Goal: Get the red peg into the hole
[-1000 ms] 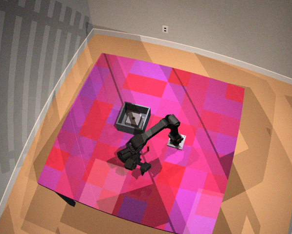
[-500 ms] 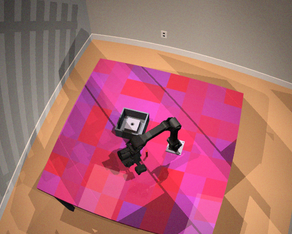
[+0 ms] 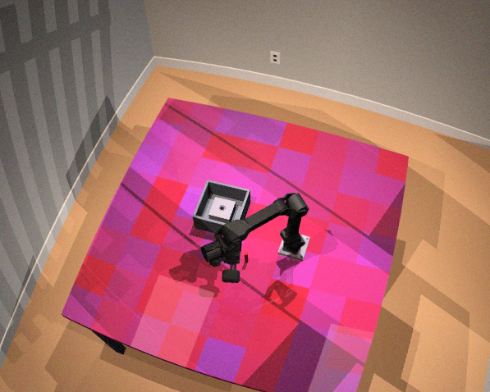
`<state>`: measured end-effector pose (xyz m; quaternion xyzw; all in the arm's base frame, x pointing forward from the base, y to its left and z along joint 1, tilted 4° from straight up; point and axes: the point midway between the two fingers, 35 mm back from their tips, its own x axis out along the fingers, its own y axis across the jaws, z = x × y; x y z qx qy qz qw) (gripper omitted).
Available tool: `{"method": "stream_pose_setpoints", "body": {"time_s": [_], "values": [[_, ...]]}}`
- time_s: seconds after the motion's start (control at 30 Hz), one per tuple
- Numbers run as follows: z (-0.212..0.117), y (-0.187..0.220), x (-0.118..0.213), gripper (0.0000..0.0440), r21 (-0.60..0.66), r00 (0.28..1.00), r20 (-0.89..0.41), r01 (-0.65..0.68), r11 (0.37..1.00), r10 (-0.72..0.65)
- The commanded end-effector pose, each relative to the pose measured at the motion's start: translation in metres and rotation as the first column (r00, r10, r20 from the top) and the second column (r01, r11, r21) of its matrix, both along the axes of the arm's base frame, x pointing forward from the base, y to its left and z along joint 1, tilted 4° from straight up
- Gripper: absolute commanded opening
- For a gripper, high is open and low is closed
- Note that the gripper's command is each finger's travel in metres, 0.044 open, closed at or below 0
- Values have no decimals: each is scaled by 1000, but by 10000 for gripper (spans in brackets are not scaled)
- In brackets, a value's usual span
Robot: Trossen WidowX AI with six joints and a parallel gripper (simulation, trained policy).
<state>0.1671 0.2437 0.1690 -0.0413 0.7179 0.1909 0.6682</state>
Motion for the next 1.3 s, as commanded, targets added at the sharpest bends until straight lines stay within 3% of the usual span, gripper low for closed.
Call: {"method": "stream_pose_setpoints", "body": {"time_s": [0.0, 0.3, 0.67, 0.93, 1.17, 1.27], "values": [[-6, -14, -2, 440, -56, 994, -14, 107, 993, -108], [-23, -48, -6, 440, -189, 924, -11, 373, 908, -382], [-57, -86, -14, 439, -308, 745, 74, 649, 696, -662], [-93, -98, -13, 435, -301, 643, 149, 753, 585, -752], [-123, -102, -9, 424, -266, 600, 193, 793, 548, -776], [-133, -104, -9, 392, -265, 593, 204, 799, 539, -779]]}}
